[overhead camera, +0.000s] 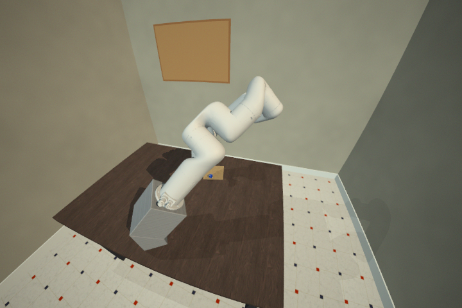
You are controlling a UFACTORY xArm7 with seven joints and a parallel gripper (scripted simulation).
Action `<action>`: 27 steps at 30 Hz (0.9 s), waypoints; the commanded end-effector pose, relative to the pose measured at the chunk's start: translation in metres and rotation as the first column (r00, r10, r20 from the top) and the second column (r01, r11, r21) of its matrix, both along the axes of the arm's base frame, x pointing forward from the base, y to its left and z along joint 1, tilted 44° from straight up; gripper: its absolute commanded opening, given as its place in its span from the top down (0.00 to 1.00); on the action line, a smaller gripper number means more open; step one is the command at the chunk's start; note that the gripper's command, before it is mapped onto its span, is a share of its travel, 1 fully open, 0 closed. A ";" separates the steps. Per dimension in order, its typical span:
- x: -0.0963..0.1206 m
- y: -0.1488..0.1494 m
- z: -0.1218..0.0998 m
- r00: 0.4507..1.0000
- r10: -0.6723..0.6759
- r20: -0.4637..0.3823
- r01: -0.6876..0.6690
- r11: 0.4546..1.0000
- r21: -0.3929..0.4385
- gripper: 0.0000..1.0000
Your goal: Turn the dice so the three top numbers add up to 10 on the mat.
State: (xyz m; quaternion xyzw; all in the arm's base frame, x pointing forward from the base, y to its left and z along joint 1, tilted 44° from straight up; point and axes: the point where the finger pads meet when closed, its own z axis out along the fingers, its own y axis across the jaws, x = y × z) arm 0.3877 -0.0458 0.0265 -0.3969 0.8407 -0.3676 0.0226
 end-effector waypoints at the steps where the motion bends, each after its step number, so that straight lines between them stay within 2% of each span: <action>1: 0.001 0.004 -0.003 0.996 0.062 -0.064 -0.064 0.998 -0.027 0.00; 3: 0.000 0.009 -0.009 0.976 0.158 -0.153 -0.169 0.984 -0.062 0.00; 6: 0.000 0.011 -0.011 0.963 0.193 -0.187 -0.209 0.975 -0.073 0.00; 7: 0.000 0.014 -0.014 0.940 0.243 -0.238 -0.270 0.959 -0.086 0.00; 11: 0.000 0.019 -0.019 0.897 0.312 -0.314 -0.357 0.929 -0.100 0.00; 12: -0.001 0.022 -0.022 0.863 0.352 -0.362 -0.413 0.905 -0.104 0.00; 15: -0.001 0.026 -0.027 0.805 0.407 -0.432 -0.493 0.863 -0.106 0.00; 18: -0.001 0.026 -0.028 0.800 0.410 -0.437 -0.499 0.860 -0.106 0.00; 19: -0.002 0.030 -0.032 0.742 0.451 -0.496 -0.565 0.819 -0.101 0.00; 20: -0.002 0.032 -0.034 0.708 0.471 -0.527 -0.600 0.794 -0.097 0.00; 22: -0.003 0.034 -0.036 0.680 0.485 -0.551 -0.626 0.774 -0.092 0.00; 24: -0.003 0.037 -0.039 0.618 0.510 -0.599 -0.679 0.730 -0.079 0.00; 25: -0.003 0.037 -0.040 0.613 0.512 -0.602 -0.683 0.726 -0.078 0.00; 26: -0.004 0.040 -0.043 0.557 0.528 -0.641 -0.725 0.686 -0.064 0.00; 27: -0.004 0.041 -0.043 0.543 0.532 -0.649 -0.734 0.676 -0.060 0.00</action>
